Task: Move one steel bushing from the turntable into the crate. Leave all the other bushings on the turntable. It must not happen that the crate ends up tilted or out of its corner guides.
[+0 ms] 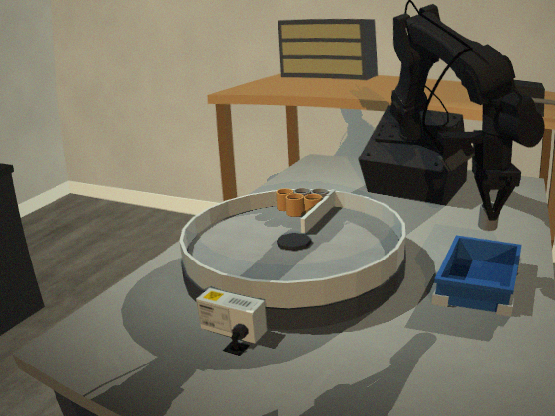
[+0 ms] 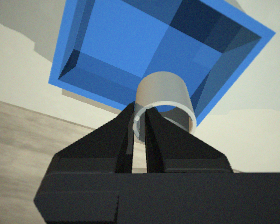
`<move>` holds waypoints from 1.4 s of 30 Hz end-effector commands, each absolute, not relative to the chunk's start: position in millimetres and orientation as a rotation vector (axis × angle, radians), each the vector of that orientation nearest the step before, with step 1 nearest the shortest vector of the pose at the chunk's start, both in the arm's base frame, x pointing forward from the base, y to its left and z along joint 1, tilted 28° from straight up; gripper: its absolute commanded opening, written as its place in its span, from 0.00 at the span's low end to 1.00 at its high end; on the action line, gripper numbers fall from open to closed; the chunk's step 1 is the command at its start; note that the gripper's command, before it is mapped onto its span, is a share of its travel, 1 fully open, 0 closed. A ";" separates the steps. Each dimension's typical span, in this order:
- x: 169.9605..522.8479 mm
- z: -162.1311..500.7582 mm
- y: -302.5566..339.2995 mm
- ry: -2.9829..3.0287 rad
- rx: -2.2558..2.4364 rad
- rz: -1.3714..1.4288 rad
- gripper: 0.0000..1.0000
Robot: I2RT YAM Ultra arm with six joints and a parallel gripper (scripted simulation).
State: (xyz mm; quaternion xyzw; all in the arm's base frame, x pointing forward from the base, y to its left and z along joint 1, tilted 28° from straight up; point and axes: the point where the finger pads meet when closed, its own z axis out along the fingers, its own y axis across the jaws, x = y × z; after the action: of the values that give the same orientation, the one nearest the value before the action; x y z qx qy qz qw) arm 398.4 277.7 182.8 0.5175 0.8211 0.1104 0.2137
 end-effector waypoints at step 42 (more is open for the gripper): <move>399.3 196.9 279.0 2.267 1.418 0.324 0.00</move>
State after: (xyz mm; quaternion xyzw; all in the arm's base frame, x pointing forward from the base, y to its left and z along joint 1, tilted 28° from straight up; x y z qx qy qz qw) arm 398.0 277.4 182.7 0.5162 0.8222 0.1090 0.2136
